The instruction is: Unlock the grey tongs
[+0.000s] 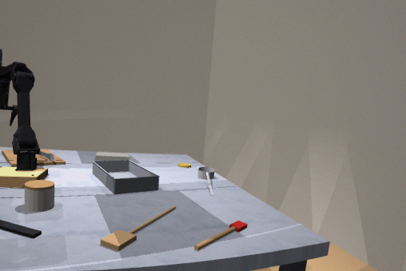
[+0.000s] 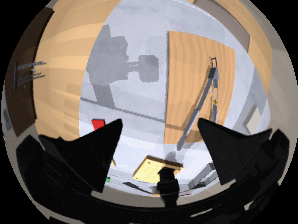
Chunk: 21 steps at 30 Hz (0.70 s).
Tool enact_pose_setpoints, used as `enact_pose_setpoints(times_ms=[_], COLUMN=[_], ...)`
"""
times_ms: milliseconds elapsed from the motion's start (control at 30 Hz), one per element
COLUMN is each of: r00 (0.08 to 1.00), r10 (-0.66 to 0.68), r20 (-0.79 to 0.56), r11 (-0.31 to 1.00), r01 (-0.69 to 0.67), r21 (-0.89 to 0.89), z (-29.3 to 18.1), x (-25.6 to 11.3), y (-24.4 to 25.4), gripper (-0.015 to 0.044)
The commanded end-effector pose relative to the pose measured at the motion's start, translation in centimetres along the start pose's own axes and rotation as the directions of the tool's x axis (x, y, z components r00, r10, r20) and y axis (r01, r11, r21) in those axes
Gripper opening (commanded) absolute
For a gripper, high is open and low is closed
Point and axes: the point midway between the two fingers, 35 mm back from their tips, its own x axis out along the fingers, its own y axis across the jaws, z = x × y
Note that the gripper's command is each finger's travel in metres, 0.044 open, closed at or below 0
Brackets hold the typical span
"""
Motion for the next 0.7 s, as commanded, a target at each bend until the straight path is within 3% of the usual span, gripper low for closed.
enact_pose_setpoints(times_ms=[0,233,667], r00=[1.0,0.999,0.999], r10=[-0.009,-0.001,-0.001], r20=[-0.012,0.033,0.033], r11=[1.0,1.0,1.0], r01=[0.009,0.001,0.001], r21=[0.012,0.008,0.008], z=[-0.1,-0.4,-0.4], x=[0.1,-4.1,-4.1], y=[-0.2,-0.1,-0.1], gripper=[0.044,0.044,0.044])
